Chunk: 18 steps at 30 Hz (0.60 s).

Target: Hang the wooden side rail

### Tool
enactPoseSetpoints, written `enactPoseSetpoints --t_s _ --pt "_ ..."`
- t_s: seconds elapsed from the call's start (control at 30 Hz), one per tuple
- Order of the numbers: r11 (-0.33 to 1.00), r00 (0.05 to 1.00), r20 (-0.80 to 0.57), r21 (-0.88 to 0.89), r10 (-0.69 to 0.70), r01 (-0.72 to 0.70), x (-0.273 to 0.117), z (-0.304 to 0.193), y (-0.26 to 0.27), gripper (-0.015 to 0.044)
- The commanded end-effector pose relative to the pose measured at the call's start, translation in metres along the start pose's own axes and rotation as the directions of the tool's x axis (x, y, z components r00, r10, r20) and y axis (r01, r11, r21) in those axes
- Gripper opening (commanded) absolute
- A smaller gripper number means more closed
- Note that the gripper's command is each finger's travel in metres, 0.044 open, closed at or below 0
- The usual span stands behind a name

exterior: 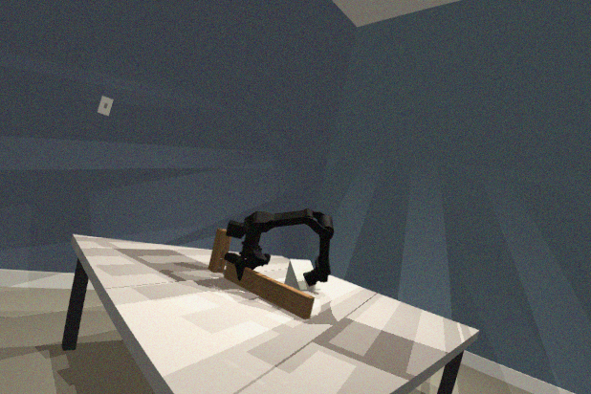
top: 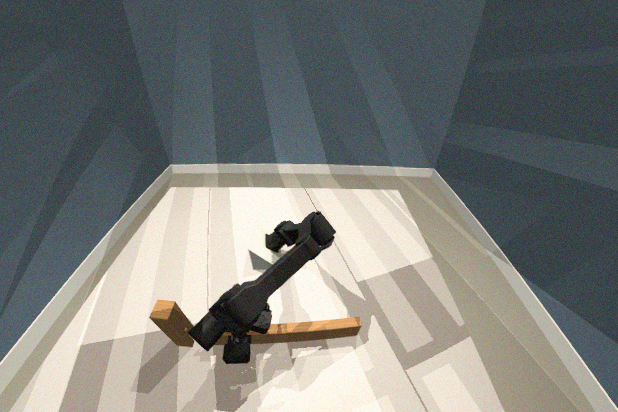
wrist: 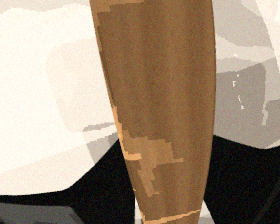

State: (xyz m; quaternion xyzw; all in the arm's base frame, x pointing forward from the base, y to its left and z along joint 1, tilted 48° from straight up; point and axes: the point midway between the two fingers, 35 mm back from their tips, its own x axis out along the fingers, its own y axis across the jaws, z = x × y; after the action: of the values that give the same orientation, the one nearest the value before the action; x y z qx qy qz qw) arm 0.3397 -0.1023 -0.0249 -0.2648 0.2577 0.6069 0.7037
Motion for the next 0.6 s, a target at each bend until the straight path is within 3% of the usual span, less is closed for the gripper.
enactPoseSetpoints --t_s 0.0,0.57 --pt "1.0 1.0 0.002 0.03 -0.002 0.002 -0.0001 0.0004 -0.0025 0.0" --pt "0.998 1.0 0.0 0.056 0.0 0.0 0.0001 -0.0002 -0.0029 0.0"
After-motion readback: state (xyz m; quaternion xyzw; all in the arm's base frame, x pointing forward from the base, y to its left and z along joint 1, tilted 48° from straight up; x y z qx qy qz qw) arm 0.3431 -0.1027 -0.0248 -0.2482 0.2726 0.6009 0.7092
